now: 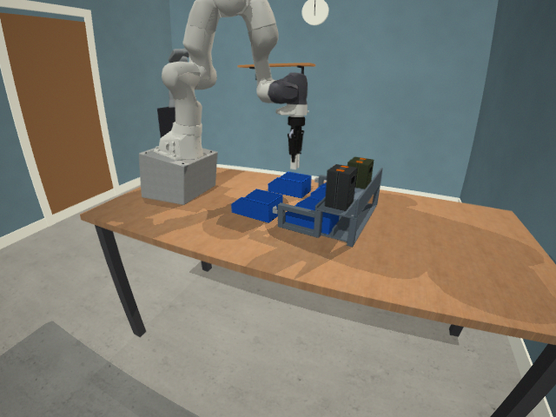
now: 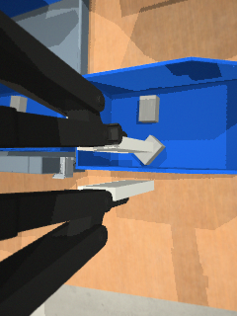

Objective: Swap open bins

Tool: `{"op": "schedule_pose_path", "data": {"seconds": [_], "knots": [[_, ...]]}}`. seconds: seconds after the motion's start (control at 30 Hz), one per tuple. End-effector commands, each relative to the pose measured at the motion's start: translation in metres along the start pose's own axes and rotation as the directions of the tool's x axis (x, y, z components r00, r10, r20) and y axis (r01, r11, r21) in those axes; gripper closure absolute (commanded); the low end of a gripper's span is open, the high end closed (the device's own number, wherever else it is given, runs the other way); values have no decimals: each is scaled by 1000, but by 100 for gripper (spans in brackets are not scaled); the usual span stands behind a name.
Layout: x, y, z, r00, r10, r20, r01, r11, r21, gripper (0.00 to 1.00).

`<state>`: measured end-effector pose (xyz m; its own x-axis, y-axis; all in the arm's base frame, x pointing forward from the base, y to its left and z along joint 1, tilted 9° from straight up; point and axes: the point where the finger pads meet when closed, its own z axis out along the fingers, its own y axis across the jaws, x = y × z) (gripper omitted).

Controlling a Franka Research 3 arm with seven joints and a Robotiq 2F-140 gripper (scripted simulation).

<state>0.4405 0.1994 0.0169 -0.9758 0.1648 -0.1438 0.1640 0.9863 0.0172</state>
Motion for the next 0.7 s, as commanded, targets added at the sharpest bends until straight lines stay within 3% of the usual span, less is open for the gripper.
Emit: {"op": "schedule_pose_path", "data": {"seconds": [0.0, 0.67], "knots": [[-2, 3, 3, 999, 42, 14, -42, 999, -3, 85], [-3, 3, 12, 999, 42, 14, -42, 999, -3, 85]]}}
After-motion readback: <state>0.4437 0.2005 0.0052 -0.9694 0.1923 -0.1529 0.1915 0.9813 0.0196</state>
